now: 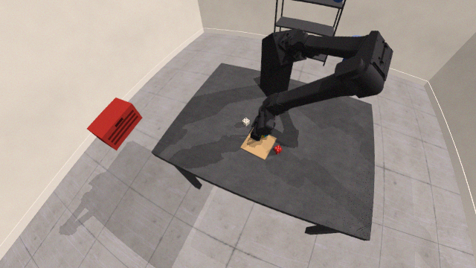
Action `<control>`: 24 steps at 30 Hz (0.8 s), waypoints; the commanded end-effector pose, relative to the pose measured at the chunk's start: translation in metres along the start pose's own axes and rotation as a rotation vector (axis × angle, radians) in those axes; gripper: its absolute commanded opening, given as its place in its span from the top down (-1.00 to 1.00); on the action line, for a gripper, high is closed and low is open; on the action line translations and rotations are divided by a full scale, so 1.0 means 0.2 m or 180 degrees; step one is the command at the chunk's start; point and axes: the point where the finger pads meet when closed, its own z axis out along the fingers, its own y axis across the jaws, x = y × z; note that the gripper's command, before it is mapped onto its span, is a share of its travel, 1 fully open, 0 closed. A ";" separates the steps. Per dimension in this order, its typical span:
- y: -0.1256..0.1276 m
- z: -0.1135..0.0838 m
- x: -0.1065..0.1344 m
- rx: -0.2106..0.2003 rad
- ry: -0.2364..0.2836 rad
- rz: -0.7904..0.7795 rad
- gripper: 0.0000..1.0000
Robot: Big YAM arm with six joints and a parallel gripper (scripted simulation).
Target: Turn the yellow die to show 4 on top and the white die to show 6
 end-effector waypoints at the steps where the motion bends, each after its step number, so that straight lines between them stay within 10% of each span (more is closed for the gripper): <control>1: -0.04 -0.01 -0.02 0.0023 -0.0052 0.0035 0.50; 24: -0.01 0.02 0.01 0.0003 -0.0014 0.0020 0.50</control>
